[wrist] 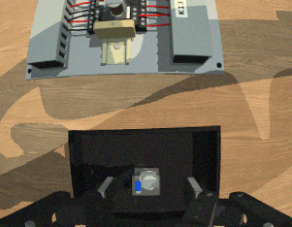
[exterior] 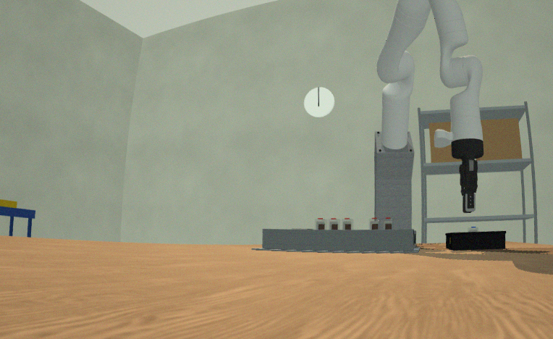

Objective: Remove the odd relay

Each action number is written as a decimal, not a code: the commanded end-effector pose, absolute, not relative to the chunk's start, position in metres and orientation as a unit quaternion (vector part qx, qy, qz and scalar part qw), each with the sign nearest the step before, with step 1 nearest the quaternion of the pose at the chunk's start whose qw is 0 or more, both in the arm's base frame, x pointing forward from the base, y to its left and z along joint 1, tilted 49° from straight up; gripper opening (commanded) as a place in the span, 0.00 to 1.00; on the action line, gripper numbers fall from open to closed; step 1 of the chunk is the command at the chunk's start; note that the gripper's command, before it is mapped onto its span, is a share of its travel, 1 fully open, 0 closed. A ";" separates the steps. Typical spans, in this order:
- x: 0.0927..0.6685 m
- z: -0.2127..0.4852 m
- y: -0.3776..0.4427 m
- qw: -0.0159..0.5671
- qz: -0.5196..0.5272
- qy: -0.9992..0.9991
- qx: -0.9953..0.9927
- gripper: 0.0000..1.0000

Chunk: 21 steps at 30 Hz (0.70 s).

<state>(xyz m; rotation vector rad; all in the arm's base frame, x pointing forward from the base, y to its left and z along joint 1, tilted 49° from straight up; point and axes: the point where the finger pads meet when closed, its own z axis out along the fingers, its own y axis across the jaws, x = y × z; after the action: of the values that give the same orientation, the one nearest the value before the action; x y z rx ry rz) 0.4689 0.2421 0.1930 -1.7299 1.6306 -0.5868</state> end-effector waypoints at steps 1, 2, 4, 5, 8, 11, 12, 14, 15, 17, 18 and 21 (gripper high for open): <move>0.457 0.211 0.247 0.350 -0.223 0.621 -0.665 0.61; 0.457 0.211 0.247 0.350 -0.223 0.621 -0.665 0.61; 0.454 0.214 0.246 0.350 -0.223 0.621 -0.665 0.61; 0.451 0.217 0.246 0.350 -0.223 0.621 -0.665 0.61; 0.442 0.225 0.243 0.350 -0.223 0.621 -0.665 0.61; 0.436 0.230 0.242 0.350 -0.223 0.621 -0.665 0.61; 0.434 0.232 0.241 0.350 -0.223 0.621 -0.665 0.61; 0.432 0.234 0.241 0.350 -0.223 0.621 -0.665 0.61; 0.431 0.234 0.241 0.350 -0.223 0.621 -0.665 0.61; 0.430 0.235 0.240 0.350 -0.223 0.621 -0.665 0.61; 0.430 0.236 0.240 0.350 -0.223 0.621 -0.665 0.61; 0.430 0.236 0.240 0.350 -0.223 0.621 -0.665 0.61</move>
<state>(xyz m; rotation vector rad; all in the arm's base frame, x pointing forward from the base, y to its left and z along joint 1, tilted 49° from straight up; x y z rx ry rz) 0.4304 0.2388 0.2327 -1.7264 1.6134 -0.5805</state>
